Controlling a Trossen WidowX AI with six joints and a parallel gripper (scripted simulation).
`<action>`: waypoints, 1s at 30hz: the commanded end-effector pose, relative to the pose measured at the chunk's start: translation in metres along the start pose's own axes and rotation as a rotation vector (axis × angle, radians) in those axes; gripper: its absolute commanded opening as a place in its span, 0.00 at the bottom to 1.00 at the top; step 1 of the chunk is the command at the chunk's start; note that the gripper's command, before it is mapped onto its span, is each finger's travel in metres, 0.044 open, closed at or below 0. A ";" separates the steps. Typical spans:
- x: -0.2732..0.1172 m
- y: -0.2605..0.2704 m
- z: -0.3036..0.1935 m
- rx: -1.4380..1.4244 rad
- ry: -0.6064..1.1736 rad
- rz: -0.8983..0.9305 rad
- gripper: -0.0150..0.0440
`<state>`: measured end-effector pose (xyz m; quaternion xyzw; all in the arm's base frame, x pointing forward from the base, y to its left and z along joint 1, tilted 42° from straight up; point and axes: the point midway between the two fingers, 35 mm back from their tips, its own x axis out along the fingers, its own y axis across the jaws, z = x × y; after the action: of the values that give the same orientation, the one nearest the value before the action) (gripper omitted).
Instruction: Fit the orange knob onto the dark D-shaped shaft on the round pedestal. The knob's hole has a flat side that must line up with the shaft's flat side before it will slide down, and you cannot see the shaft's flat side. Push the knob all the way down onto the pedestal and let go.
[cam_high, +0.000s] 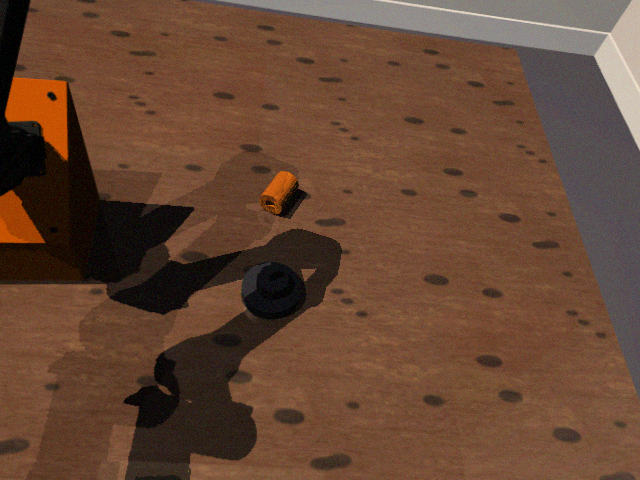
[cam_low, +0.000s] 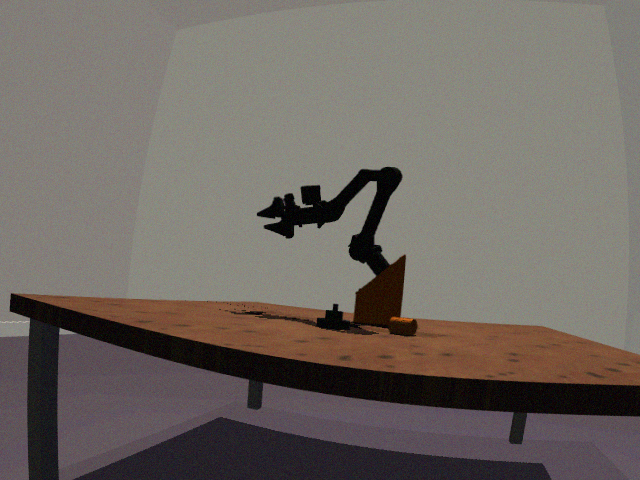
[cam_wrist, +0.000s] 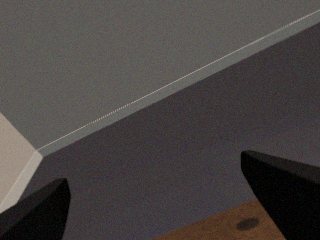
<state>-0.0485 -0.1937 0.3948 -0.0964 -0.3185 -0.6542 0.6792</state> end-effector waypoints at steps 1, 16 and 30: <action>0.001 0.000 -0.001 0.004 0.007 -0.001 0.98; 0.054 0.080 -0.185 0.079 0.762 0.109 1.00; -0.058 0.221 -0.321 -0.372 1.340 0.525 1.00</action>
<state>0.2200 -0.3180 0.2054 0.1714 0.2190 -0.4839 0.8297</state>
